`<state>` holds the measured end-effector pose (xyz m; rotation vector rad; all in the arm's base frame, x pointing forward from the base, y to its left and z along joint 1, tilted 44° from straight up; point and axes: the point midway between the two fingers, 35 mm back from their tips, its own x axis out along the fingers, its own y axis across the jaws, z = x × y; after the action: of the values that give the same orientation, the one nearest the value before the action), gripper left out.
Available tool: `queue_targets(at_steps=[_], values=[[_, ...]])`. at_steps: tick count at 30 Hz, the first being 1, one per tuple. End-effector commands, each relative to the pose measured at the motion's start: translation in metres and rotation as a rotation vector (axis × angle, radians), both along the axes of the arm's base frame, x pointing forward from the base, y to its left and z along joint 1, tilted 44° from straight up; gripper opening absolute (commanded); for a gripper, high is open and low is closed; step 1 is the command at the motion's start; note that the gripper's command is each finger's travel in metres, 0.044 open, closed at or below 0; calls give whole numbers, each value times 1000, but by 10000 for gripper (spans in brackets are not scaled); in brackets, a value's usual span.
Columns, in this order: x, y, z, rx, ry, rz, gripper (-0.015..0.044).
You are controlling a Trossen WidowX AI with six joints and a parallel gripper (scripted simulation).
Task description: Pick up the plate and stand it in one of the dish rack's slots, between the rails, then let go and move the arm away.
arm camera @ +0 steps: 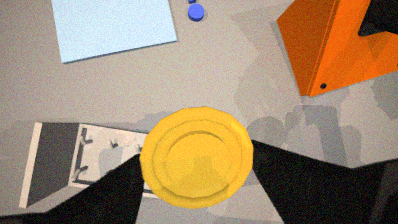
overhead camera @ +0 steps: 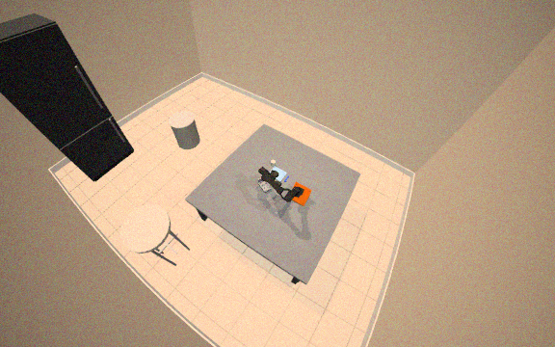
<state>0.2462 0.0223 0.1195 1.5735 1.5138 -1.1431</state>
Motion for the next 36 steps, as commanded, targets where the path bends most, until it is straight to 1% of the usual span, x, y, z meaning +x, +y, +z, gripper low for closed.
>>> queue_targets(at_steps=[1,18,36], values=[[0,2,-10,-75,-37,62,0],[12,13,-49,-435,-264,318,0],[25,33,-60,-758,-576,476,0]])
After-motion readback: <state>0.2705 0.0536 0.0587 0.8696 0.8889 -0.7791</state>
